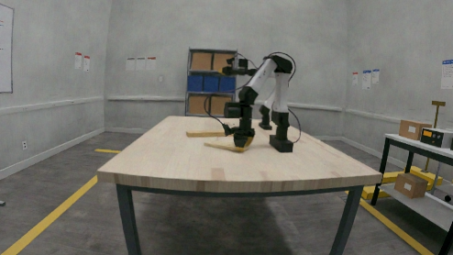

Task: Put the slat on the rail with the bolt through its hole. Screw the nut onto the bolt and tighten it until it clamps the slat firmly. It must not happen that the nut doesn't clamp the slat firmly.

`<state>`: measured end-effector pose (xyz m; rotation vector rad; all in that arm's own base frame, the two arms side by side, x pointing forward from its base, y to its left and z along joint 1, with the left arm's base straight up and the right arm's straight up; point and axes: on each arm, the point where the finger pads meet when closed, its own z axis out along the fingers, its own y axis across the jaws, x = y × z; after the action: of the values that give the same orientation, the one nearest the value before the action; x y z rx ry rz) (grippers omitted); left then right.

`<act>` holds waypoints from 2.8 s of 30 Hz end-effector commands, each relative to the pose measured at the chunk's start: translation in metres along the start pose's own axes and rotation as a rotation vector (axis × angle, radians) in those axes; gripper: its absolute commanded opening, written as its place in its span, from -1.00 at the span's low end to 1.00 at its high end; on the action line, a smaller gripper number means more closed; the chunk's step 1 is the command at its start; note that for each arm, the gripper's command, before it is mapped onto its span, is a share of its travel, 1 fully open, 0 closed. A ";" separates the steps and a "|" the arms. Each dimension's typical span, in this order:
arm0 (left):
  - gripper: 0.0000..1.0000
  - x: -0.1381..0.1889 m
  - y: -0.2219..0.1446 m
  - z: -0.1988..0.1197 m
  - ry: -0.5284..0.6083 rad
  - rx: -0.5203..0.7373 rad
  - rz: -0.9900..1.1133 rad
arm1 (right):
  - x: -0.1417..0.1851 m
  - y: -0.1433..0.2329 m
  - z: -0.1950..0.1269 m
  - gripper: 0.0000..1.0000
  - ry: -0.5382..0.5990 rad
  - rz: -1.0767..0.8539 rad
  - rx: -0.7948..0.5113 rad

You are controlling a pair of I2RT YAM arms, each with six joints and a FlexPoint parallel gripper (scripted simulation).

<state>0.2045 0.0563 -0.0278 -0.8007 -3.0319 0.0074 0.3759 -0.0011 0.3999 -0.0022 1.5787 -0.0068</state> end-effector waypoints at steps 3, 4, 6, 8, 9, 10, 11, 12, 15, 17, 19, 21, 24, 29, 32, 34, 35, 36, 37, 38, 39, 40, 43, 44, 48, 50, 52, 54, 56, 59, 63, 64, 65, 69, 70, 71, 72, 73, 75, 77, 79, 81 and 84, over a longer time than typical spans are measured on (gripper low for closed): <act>0.61 -0.003 0.002 -0.002 -0.009 -0.008 0.004 | -0.006 0.001 -0.001 1.00 -0.020 0.006 -0.003; 0.58 -0.003 0.002 -0.002 -0.009 -0.008 0.004 | -0.006 0.001 -0.001 1.00 -0.020 0.006 -0.003; 0.53 -0.003 0.002 -0.002 -0.009 -0.008 0.004 | -0.006 0.001 -0.001 1.00 -0.020 0.006 -0.003; 0.47 -0.003 0.002 -0.002 -0.009 -0.008 0.004 | -0.006 0.001 -0.001 1.00 -0.020 0.006 -0.003; 0.47 -0.003 0.002 -0.002 -0.009 -0.008 0.004 | -0.006 0.001 -0.001 1.00 -0.020 0.006 -0.003; 0.47 -0.003 0.002 -0.002 -0.009 -0.008 0.004 | -0.006 0.001 -0.001 1.00 -0.020 0.006 -0.003; 0.44 -0.003 0.002 -0.002 -0.009 -0.008 0.004 | -0.006 0.001 -0.001 1.00 -0.020 0.006 -0.003; 0.42 -0.003 0.002 -0.002 -0.009 -0.008 0.004 | -0.006 0.001 -0.001 1.00 -0.020 0.006 -0.003; 0.35 -0.003 0.002 -0.002 -0.009 -0.008 0.004 | -0.006 0.001 -0.001 1.00 -0.020 0.006 -0.003; 0.35 -0.003 0.002 -0.002 -0.009 -0.008 0.004 | -0.006 0.001 -0.001 1.00 -0.020 0.006 -0.003; 0.35 -0.003 0.002 -0.002 -0.009 -0.008 0.004 | -0.006 0.001 -0.001 1.00 -0.020 0.006 -0.003; 0.35 -0.003 0.002 -0.002 -0.009 -0.008 0.004 | -0.006 0.001 -0.001 1.00 -0.020 0.006 -0.003; 0.35 -0.003 0.002 -0.002 -0.009 -0.008 0.004 | -0.006 0.001 -0.001 1.00 -0.020 0.006 -0.003; 0.35 -0.003 0.002 -0.002 -0.009 -0.008 0.004 | -0.006 0.001 -0.001 1.00 -0.020 0.006 -0.003; 0.35 -0.002 0.001 -0.003 -0.007 -0.005 0.004 | -0.006 0.001 -0.001 1.00 -0.020 0.006 -0.003; 0.35 -0.003 0.002 -0.005 -0.008 -0.007 0.004 | -0.006 0.001 -0.001 1.00 -0.020 0.006 -0.003; 0.35 -0.003 0.002 -0.007 -0.008 -0.007 0.004 | -0.006 0.001 -0.001 1.00 -0.020 0.006 -0.003; 0.35 -0.003 0.002 -0.008 -0.008 -0.007 0.004 | -0.006 0.001 -0.001 1.00 -0.020 0.006 -0.003; 0.35 -0.004 0.003 -0.009 -0.008 -0.007 0.004 | -0.006 0.001 -0.001 1.00 -0.020 0.006 -0.003; 0.35 -0.004 0.003 -0.010 -0.008 -0.007 0.004 | -0.006 0.001 -0.001 1.00 -0.020 0.006 -0.003; 0.35 -0.004 0.003 -0.012 -0.008 -0.007 0.004 | -0.006 0.001 -0.001 1.00 -0.020 0.006 -0.003; 0.35 -0.004 0.003 -0.013 -0.008 -0.007 0.004 | -0.006 0.001 -0.001 1.00 -0.020 0.006 -0.003; 0.35 -0.005 0.003 -0.016 -0.008 -0.007 0.004 | -0.006 0.001 -0.001 1.00 -0.020 0.006 -0.003; 0.35 -0.005 0.003 -0.016 -0.008 -0.007 0.004 | -0.006 0.001 -0.001 1.00 -0.020 0.006 -0.003; 0.35 -0.005 0.004 -0.021 -0.008 -0.007 0.004 | -0.006 0.001 -0.001 1.00 -0.020 0.006 -0.003; 0.35 -0.005 0.004 -0.024 -0.008 -0.008 0.003 | -0.006 0.001 -0.001 1.00 -0.020 0.006 -0.003; 0.35 -0.005 0.004 -0.026 -0.008 -0.008 0.003 | -0.006 0.001 -0.001 1.00 -0.020 0.006 -0.003; 0.35 -0.006 0.004 -0.029 -0.009 -0.008 0.003 | -0.006 0.001 -0.001 1.00 -0.020 0.006 -0.003; 0.35 -0.006 0.005 -0.032 -0.009 -0.008 0.003 | -0.006 0.001 -0.001 1.00 -0.020 0.006 -0.003; 0.35 -0.006 0.005 -0.036 -0.009 -0.008 0.003 | -0.006 0.001 -0.001 1.00 -0.020 0.006 -0.003; 0.35 -0.006 0.005 -0.038 -0.009 -0.008 0.003 | -0.006 0.001 -0.001 1.00 -0.020 0.006 -0.003; 0.35 -0.006 0.005 -0.040 -0.009 -0.008 0.003 | -0.006 0.001 -0.001 1.00 -0.020 0.006 -0.003; 0.35 -0.006 0.005 -0.041 -0.009 -0.008 0.003 | -0.006 0.001 -0.001 1.00 -0.020 0.006 -0.003; 0.35 -0.006 0.005 -0.046 -0.009 -0.009 0.003 | -0.006 0.001 -0.001 1.00 -0.020 0.006 -0.003; 0.35 -0.006 0.005 -0.048 -0.009 -0.009 0.003 | -0.006 0.001 -0.001 1.00 -0.020 0.006 -0.003; 0.35 -0.006 0.005 -0.049 -0.009 -0.009 0.003 | -0.006 0.001 -0.001 1.00 -0.020 0.006 -0.003; 0.35 -0.006 0.005 -0.050 -0.009 -0.009 0.003 | -0.006 0.001 -0.001 1.00 -0.020 0.006 -0.003; 0.35 -0.006 0.005 -0.052 -0.009 -0.009 0.003 | -0.006 0.001 -0.001 1.00 -0.020 0.006 -0.003; 0.35 -0.006 0.005 -0.054 -0.009 -0.009 0.003 | -0.006 0.001 -0.001 1.00 -0.020 0.006 -0.003; 0.35 -0.006 0.005 -0.056 -0.009 -0.009 0.003 | -0.006 0.001 -0.001 1.00 -0.020 0.006 -0.003; 0.35 -0.006 0.005 -0.057 -0.009 -0.009 0.003 | -0.006 0.001 -0.001 1.00 -0.020 0.006 -0.003; 0.35 -0.006 0.004 -0.060 -0.009 -0.009 0.003 | -0.006 0.001 -0.001 1.00 -0.020 0.006 -0.003; 0.35 -0.006 0.004 -0.064 -0.009 -0.009 0.003 | -0.006 0.001 -0.001 1.00 -0.020 0.006 -0.003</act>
<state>0.2021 0.0557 0.0207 -0.7929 -3.0028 0.0335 0.3759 -0.0011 0.3999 -0.0022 1.5787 -0.0068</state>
